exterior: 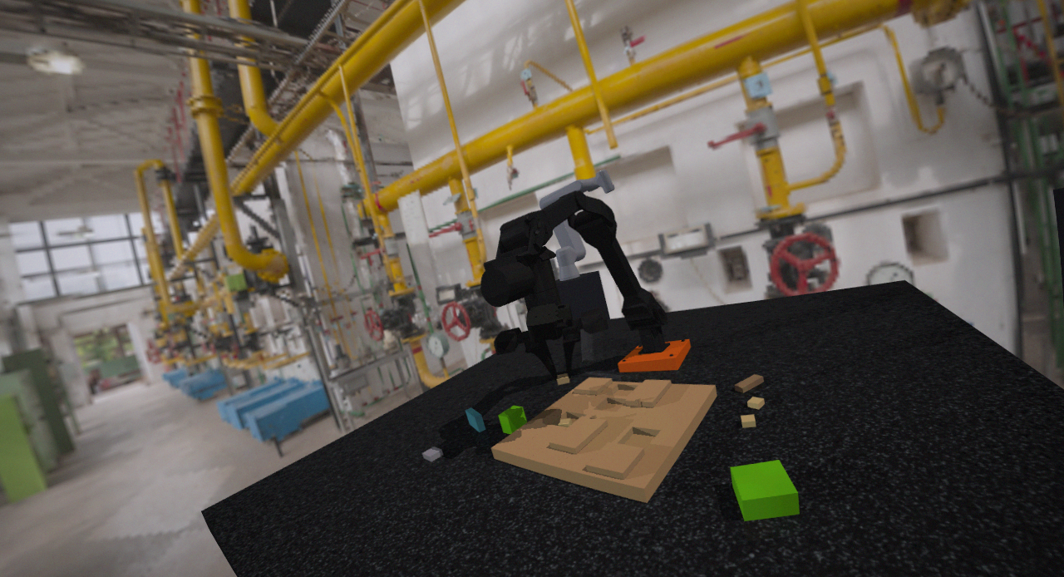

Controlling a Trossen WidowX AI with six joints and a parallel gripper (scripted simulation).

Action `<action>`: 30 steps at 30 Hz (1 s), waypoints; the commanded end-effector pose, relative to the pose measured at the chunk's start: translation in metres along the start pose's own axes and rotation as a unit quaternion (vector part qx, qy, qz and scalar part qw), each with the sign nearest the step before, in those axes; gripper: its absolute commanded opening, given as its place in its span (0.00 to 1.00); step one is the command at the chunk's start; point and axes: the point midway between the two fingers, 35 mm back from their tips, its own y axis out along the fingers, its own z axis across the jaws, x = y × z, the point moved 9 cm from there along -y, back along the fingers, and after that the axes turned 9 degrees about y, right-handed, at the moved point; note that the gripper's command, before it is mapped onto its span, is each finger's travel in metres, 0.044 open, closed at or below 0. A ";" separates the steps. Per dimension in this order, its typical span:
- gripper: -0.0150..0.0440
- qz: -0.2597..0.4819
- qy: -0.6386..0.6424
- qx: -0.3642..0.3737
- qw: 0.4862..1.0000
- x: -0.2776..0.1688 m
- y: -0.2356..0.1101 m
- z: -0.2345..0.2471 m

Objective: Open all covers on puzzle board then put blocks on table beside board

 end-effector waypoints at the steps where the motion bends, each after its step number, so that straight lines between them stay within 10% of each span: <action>1: 0.39 -0.001 -0.002 -0.004 1.000 -0.012 -0.002 -0.013; 30: 0.39 0.003 -0.002 -0.008 1.000 -0.100 -0.002 -0.085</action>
